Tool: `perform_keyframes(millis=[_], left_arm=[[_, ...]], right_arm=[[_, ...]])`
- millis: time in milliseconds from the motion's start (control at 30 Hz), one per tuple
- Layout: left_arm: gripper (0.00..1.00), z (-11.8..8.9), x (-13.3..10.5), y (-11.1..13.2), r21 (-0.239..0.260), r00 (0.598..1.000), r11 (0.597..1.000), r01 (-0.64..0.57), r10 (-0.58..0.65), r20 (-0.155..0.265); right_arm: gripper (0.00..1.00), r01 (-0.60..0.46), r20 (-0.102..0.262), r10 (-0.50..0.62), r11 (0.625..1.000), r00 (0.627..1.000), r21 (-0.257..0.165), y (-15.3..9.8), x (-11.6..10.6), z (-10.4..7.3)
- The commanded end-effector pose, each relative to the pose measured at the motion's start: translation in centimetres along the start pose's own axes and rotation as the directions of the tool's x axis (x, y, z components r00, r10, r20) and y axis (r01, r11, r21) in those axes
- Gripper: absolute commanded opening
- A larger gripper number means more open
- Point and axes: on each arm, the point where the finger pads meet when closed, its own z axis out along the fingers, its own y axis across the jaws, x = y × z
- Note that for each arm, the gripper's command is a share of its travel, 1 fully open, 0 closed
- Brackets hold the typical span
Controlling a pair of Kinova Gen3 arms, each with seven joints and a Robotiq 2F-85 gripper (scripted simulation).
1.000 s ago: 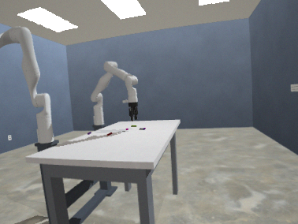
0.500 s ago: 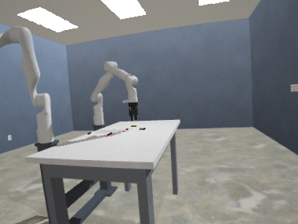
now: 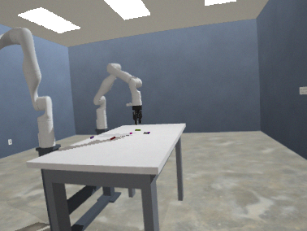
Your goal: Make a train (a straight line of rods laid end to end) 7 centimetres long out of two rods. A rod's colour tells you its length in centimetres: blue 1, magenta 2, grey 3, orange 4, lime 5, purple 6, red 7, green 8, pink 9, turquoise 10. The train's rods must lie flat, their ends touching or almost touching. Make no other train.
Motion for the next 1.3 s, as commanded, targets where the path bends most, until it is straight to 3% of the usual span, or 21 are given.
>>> perform_keyframes(millis=[0,500,600,667,733,967,1267], left_arm=[[1.000,-0.1,-0.1,0.0,0.002,1.000,1.000,0.000,0.000,0.002],[1.000,-0.1,-0.1,0.0,0.001,1.000,1.000,0.000,0.000,0.002],[1.000,-0.1,-0.3,2.5,0.001,1.000,1.000,0.000,0.000,0.002],[1.000,-0.1,-0.3,2.5,0.001,1.000,1.000,0.000,0.000,0.002],[1.000,-0.1,-0.5,6.0,0.001,1.000,1.000,0.000,0.000,0.002],[1.000,-0.1,0.0,11.6,0.000,1.000,1.000,0.000,0.000,0.002],[1.000,-0.1,0.1,12.0,0.000,1.000,1.000,0.000,0.000,0.001]], right_arm=[[1.000,0.000,0.002,0.000,1.000,1.000,0.000,0.0,0.0,-0.1],[1.000,0.000,0.002,0.000,1.000,1.000,0.000,0.0,0.0,-0.1],[1.000,0.000,0.002,0.000,1.000,1.000,0.000,0.0,0.0,-0.1],[1.000,0.000,0.002,0.000,1.000,1.000,0.000,0.0,0.0,-0.1],[1.000,0.000,0.002,0.000,1.000,1.000,0.000,0.0,0.0,-0.1],[1.000,0.000,0.002,0.000,1.000,1.000,0.000,0.0,0.0,-0.1],[1.000,0.000,0.002,0.000,1.000,1.000,0.000,0.0,0.0,-0.1]])
